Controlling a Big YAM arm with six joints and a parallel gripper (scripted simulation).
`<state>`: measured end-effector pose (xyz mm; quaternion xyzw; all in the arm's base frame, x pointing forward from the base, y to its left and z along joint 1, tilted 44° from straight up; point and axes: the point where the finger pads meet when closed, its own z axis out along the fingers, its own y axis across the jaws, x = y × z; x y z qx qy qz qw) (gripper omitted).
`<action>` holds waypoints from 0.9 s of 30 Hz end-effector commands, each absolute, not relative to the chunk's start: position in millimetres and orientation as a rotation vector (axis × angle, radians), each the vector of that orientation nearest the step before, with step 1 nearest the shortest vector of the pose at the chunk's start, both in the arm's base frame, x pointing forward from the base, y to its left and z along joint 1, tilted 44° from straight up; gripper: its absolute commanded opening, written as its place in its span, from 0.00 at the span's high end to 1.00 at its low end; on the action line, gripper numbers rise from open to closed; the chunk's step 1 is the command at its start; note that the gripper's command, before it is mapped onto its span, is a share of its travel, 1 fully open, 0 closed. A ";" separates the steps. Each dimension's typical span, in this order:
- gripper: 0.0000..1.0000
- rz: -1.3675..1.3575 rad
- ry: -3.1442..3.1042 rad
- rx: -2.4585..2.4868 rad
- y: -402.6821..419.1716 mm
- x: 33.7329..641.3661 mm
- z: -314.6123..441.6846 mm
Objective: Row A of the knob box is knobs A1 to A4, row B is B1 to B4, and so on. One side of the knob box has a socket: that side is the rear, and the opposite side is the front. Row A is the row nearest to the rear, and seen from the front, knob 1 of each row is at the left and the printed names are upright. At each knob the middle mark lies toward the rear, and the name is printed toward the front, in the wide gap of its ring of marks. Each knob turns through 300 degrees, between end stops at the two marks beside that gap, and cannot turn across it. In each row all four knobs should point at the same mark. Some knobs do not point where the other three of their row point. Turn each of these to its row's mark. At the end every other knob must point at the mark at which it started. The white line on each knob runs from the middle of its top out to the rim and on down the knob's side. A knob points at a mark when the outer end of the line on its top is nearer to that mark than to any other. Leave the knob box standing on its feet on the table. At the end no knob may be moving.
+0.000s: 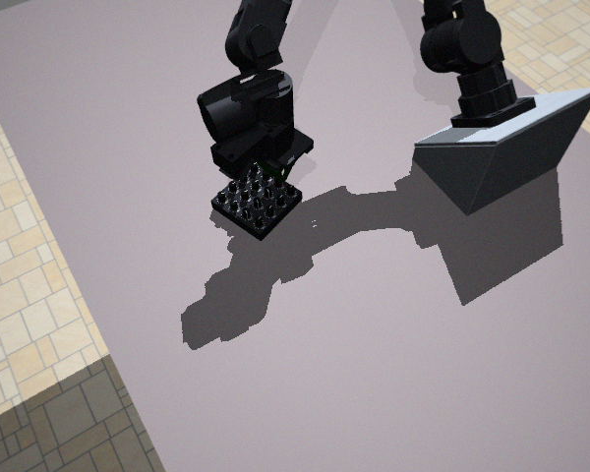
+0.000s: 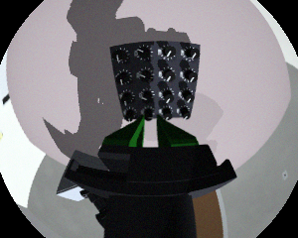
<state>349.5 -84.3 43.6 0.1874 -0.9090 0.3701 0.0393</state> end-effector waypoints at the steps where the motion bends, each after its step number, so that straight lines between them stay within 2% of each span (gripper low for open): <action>1: 0.82 1.146 -2.794 0.575 -87.1 357.6 42.1; 27: 0.82 1.148 -2.798 0.580 -84.7 358.8 41.9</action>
